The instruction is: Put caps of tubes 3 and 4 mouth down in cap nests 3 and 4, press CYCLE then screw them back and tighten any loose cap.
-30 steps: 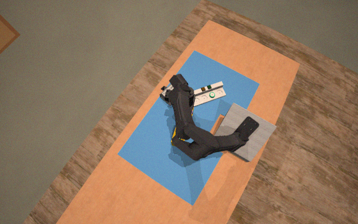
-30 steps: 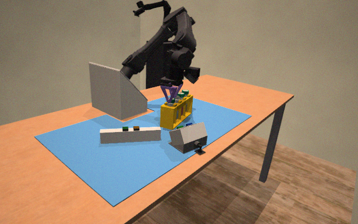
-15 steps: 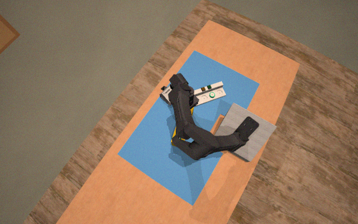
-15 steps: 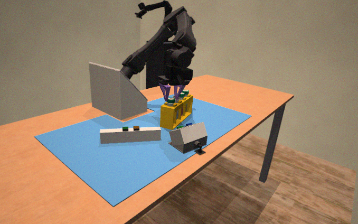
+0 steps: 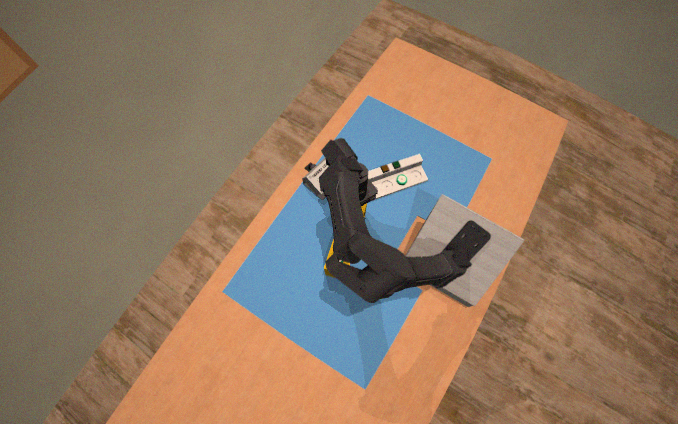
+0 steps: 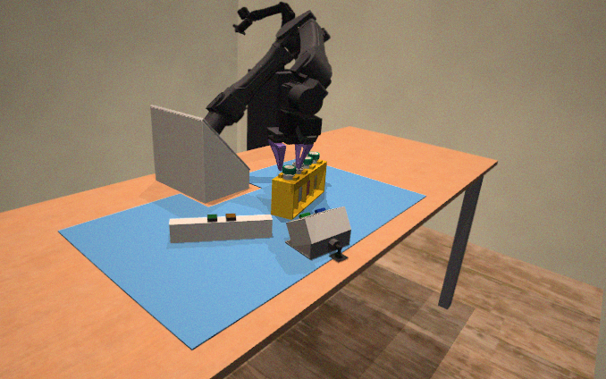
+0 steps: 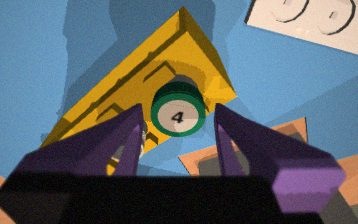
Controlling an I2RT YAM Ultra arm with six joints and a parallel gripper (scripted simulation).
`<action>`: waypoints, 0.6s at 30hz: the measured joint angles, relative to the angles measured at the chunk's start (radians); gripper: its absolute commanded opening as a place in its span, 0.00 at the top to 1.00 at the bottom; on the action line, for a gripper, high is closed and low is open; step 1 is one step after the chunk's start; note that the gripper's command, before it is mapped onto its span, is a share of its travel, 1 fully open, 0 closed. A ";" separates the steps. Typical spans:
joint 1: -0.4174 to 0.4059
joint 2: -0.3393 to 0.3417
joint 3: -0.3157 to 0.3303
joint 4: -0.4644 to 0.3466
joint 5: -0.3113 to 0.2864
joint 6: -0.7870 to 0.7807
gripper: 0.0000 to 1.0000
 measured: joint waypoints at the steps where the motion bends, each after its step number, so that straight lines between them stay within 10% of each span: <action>1: 0.000 0.001 0.001 -0.001 0.000 0.000 0.51; 5: -0.001 0.001 0.004 -0.001 0.000 0.002 0.51; 6: -0.001 0.001 0.005 -0.001 0.000 0.002 1.00; 18: -0.001 0.001 0.006 -0.002 0.000 0.002 1.00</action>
